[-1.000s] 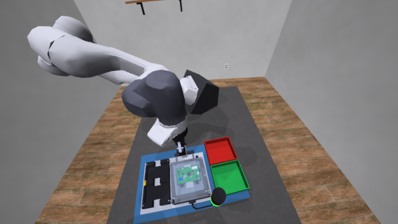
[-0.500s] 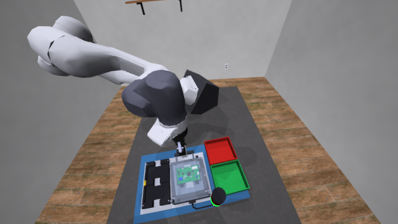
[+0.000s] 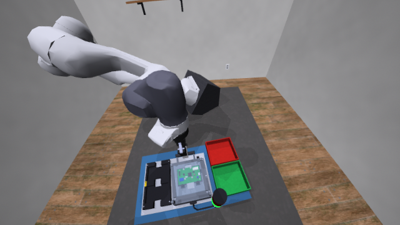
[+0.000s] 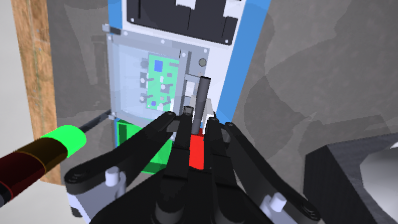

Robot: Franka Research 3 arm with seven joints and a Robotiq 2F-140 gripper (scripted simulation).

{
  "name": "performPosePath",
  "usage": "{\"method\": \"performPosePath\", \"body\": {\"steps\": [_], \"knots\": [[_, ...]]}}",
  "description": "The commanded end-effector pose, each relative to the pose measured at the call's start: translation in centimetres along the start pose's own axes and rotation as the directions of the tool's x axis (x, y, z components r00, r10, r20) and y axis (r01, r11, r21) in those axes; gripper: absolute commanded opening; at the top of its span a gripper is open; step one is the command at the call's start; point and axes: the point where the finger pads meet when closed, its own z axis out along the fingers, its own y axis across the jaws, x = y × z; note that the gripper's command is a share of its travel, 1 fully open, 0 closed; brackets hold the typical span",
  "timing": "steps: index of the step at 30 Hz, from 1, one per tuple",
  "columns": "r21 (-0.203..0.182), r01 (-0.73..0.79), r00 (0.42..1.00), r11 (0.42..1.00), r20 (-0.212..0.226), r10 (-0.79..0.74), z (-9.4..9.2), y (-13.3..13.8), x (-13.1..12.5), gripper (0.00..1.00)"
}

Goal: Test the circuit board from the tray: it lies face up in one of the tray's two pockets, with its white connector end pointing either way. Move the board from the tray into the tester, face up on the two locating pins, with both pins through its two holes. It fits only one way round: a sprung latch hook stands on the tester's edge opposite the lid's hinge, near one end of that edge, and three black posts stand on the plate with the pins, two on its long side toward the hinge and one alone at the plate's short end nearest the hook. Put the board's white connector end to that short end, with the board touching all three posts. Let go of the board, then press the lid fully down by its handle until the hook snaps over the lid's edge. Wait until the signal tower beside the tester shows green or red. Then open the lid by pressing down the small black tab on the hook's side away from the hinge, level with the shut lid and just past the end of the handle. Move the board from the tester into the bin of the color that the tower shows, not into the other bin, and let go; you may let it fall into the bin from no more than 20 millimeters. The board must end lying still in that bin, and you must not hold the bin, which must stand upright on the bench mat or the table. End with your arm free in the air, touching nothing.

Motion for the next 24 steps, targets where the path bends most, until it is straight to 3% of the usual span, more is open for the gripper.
{"method": "performPosePath", "body": {"steps": [1,4,5,24], "knots": [[0.007,0.004,1.0,1.0,0.001,-0.004,-0.47,-0.17,-0.08,0.0],[0.007,0.004,1.0,1.0,0.001,-0.004,-0.47,-0.17,-0.08,0.0],[0.007,0.004,1.0,1.0,0.001,-0.004,-0.47,-0.17,-0.08,0.16],[0.007,0.004,1.0,1.0,0.001,-0.004,-0.47,-0.17,-0.08,0.16]]}}
